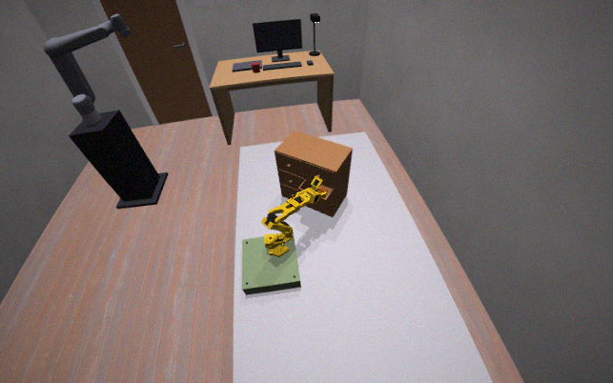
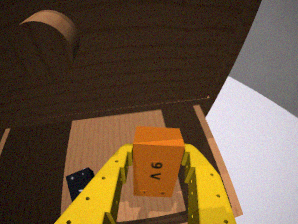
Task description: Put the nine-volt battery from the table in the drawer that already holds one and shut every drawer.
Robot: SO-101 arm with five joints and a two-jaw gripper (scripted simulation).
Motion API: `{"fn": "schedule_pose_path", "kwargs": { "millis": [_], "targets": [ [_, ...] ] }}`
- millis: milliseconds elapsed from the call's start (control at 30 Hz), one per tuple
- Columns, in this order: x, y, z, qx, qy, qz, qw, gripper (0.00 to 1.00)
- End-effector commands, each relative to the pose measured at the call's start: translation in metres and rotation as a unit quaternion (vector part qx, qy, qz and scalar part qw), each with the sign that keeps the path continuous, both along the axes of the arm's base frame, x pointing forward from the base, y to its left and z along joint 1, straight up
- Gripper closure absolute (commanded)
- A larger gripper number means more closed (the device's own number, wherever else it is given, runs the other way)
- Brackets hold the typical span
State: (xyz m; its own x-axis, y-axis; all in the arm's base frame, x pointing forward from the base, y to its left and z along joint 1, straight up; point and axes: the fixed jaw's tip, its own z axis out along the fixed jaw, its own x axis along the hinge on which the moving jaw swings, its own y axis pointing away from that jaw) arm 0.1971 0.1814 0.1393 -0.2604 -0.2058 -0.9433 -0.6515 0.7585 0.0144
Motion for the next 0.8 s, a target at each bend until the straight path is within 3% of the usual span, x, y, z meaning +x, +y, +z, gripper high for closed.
{"fn": "schedule_pose_path", "kwargs": {
  "millis": [0, 767],
  "targets": [
    [-0.0005, -0.0002, -0.0044, -0.006, 0.002, 0.002, 1.0, 0.81],
    [-0.0005, -0.0002, -0.0044, -0.006, 0.002, 0.002, 1.0, 0.69]
  ]
}}
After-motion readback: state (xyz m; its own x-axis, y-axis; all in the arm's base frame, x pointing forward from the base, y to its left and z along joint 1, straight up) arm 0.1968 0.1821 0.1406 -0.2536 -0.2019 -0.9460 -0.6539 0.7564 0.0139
